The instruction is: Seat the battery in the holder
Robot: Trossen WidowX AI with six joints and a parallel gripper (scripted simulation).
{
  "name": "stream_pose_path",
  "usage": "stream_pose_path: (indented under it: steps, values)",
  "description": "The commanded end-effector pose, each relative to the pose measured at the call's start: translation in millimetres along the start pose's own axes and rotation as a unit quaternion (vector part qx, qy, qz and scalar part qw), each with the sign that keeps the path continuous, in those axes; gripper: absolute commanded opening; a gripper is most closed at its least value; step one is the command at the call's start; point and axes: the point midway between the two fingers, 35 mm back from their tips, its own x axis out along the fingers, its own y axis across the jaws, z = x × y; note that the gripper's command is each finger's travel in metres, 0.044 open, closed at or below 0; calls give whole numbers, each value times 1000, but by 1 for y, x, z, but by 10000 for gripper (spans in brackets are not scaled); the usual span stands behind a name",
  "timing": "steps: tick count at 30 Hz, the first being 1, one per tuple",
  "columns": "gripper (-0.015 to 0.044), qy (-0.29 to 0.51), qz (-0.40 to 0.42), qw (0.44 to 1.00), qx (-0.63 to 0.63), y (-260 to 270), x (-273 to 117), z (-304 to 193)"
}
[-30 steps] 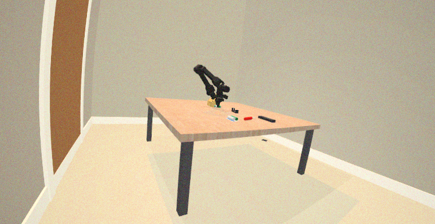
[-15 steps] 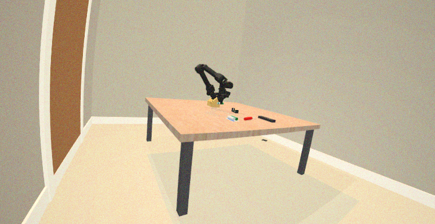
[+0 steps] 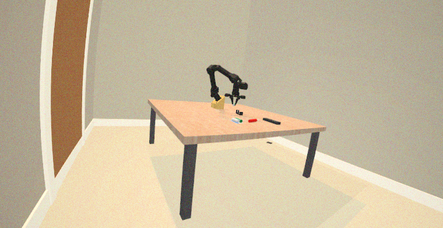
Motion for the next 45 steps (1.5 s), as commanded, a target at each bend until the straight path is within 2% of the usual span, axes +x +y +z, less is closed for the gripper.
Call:
stream_pose_path:
  steps: [1,7,16,26,45]
  values:
    - [73,-1,-1,991,-130,-29,-3,9]
    - [73,-1,-1,966,-258,-56,-4,19]
    - [73,-9,3,967,-256,-55,-1,18]
    - [73,-122,34,960,-250,-51,36,24]
    - [73,-164,50,953,-249,-54,42,21]
